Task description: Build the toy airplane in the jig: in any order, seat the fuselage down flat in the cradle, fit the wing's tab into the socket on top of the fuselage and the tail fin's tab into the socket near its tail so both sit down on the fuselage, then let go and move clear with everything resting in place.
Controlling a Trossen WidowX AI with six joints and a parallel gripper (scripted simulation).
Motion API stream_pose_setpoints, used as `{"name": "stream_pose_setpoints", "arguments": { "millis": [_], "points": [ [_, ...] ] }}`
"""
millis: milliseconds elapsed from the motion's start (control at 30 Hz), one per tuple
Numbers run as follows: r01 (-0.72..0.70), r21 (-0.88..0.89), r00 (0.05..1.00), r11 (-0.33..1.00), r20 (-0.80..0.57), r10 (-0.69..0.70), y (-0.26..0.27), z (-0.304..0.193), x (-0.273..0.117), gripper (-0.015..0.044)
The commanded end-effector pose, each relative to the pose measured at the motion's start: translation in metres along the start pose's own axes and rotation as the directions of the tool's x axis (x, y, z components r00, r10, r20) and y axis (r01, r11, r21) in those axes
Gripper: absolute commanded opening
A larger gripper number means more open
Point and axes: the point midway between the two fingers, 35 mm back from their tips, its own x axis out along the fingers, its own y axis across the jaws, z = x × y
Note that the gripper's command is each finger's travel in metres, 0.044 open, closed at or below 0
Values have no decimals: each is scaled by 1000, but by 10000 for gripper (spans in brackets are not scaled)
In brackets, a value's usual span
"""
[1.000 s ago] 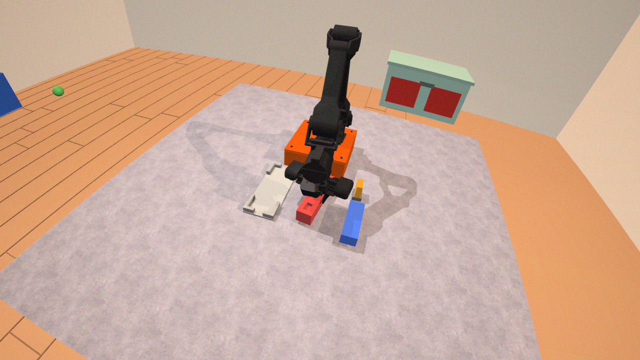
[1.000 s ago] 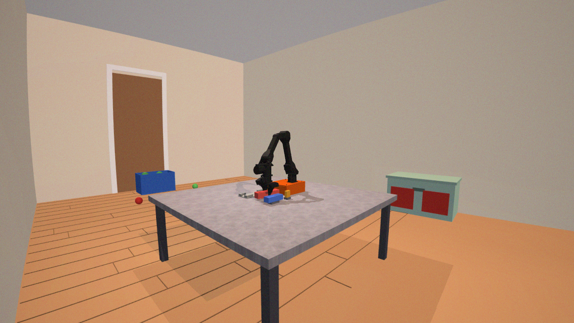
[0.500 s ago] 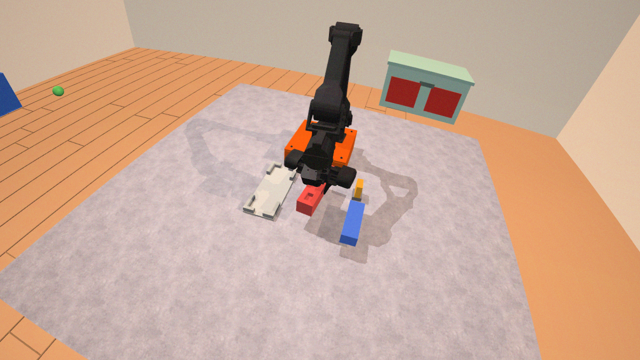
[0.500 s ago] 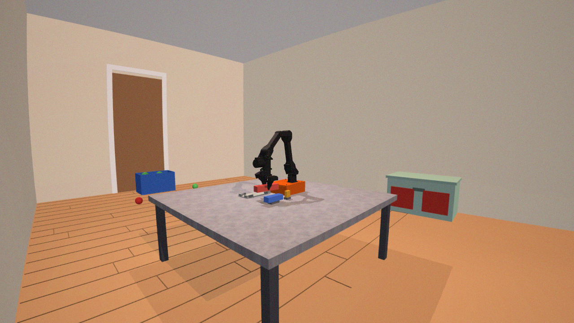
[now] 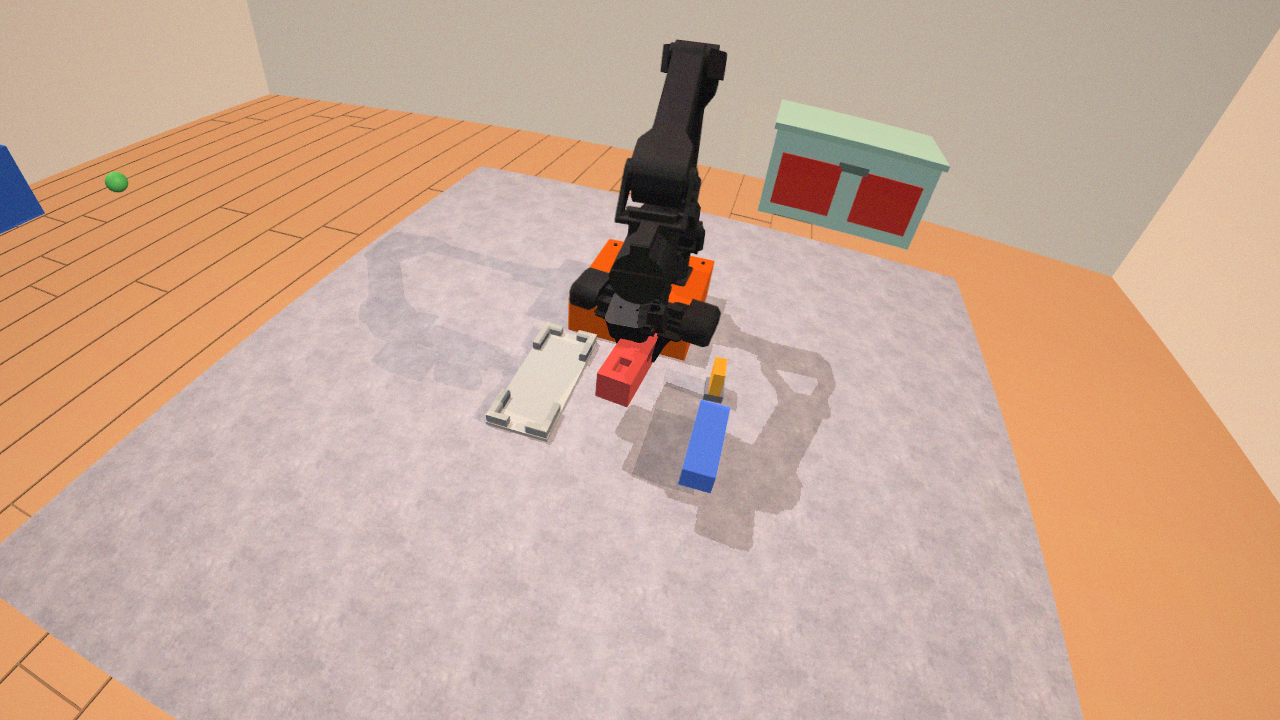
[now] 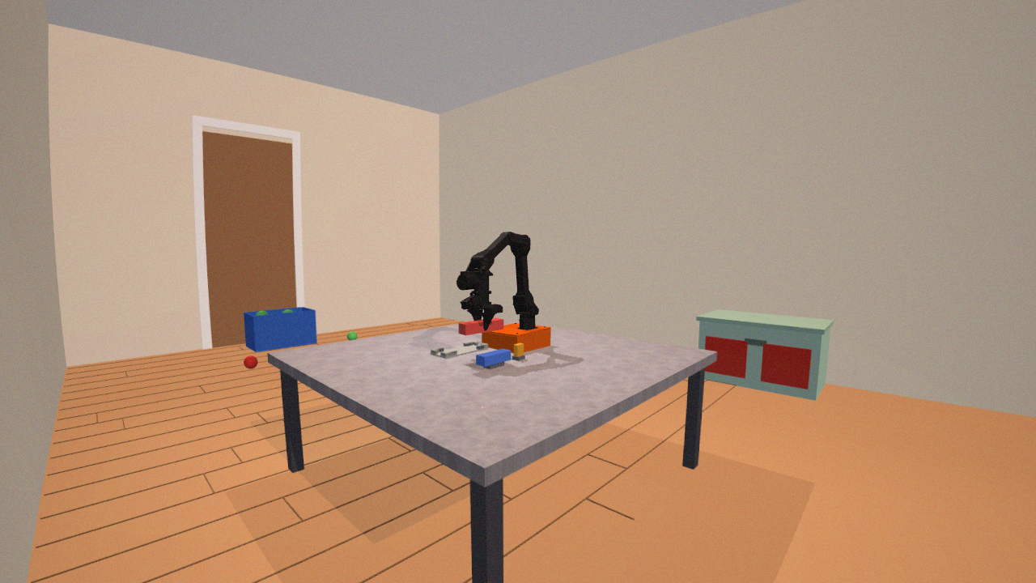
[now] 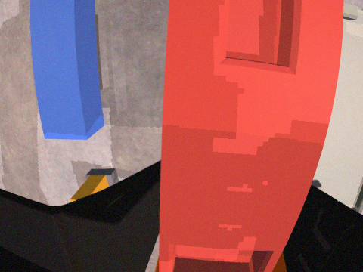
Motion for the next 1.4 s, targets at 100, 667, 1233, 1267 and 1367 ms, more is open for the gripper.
{"name": "stream_pose_setpoints", "arguments": {
  "millis": [100, 667, 1233, 1267, 1367],
  "points": [
    [-4, -13, 1000, 1000, 0, 4, 0, -4, -24, 0],
    [-5, -25, 1000, 1000, -1, 5, -37, 2, -7, 0],
    [-2, -49, 1000, 999, -1, 2, -85, 2, 16, 0],
    [-1, -51, 1000, 999, -1, 1, -88, 1, 17, 0],
    [0, -58, 1000, 998, -1, 0, -96, 0, 21, 0]
  ]
}}
